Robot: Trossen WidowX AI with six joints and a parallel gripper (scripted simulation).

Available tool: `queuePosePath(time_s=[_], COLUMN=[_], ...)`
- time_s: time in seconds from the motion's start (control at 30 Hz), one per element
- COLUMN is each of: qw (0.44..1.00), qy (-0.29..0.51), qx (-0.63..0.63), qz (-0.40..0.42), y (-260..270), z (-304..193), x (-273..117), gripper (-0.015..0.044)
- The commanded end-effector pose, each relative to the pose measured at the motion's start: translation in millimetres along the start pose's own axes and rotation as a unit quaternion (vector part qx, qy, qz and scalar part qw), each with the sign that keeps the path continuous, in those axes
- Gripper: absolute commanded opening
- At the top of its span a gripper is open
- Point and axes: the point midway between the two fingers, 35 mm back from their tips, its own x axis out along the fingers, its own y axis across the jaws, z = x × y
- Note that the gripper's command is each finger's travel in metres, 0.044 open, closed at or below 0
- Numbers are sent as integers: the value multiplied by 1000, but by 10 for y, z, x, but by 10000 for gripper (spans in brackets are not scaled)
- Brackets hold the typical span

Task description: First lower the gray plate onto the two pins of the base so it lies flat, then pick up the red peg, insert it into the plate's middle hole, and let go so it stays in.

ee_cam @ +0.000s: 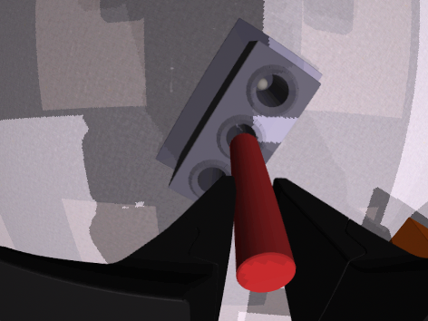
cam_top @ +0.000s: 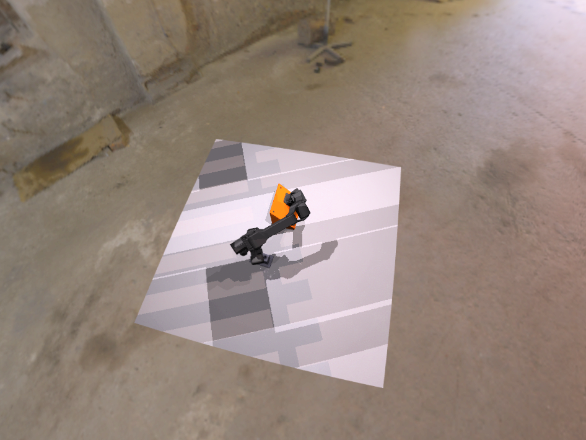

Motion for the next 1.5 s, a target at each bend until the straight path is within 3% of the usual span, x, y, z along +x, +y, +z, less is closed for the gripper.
queuePosePath(time_s=[0.0,1.47], qw=[1000,1000], qy=[1,-1], qx=[-2,-7], qz=[-2,-4], y=[-1,21], z=[-2,-34], x=[39,189], gripper=[0,0])
